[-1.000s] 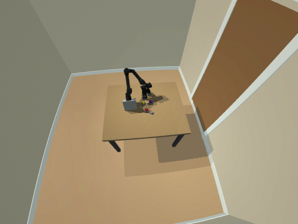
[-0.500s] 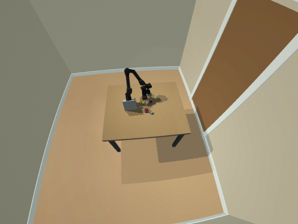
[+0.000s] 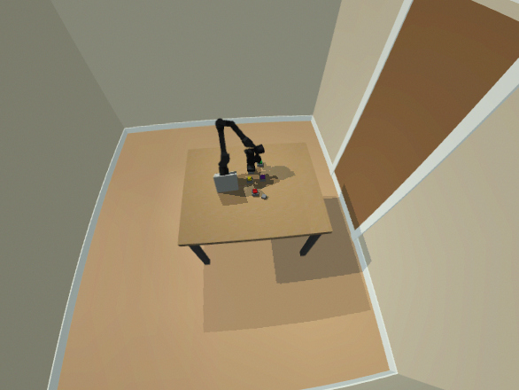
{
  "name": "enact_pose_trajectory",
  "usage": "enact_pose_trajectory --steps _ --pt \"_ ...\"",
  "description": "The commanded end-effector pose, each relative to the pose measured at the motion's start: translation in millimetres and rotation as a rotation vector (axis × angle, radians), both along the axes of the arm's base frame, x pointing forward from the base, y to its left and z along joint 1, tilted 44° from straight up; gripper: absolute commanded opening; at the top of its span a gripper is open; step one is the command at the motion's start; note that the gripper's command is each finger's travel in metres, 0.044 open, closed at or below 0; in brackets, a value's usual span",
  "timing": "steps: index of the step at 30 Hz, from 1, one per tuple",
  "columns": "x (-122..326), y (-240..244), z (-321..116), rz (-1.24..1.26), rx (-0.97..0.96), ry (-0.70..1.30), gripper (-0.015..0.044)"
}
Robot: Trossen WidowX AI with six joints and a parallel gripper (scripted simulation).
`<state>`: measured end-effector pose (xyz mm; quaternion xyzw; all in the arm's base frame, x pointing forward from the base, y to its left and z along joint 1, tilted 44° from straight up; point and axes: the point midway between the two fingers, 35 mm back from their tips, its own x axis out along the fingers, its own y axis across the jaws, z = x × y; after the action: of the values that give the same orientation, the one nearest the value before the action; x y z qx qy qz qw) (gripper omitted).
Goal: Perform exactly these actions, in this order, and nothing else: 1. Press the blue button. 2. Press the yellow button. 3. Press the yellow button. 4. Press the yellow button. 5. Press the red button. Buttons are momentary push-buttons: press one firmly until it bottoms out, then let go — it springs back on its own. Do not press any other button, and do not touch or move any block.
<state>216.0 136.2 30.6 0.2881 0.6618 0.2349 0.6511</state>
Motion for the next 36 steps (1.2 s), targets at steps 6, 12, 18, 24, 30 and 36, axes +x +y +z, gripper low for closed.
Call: enact_pose_trajectory --steps 6,12,18,24,30,36 --pt "4 -20 25 0.002 0.004 -0.019 0.002" --pt "1 -51 58 0.002 0.005 -0.018 0.002" --pt "-2 -78 32 0.0 -0.009 -0.018 0.002" --pt "-23 -118 -8 0.002 0.0 -0.016 0.002" --pt "-20 -106 -22 0.001 -0.003 -0.016 0.002" --pt "-22 -75 -52 0.002 0.003 -0.017 0.002"
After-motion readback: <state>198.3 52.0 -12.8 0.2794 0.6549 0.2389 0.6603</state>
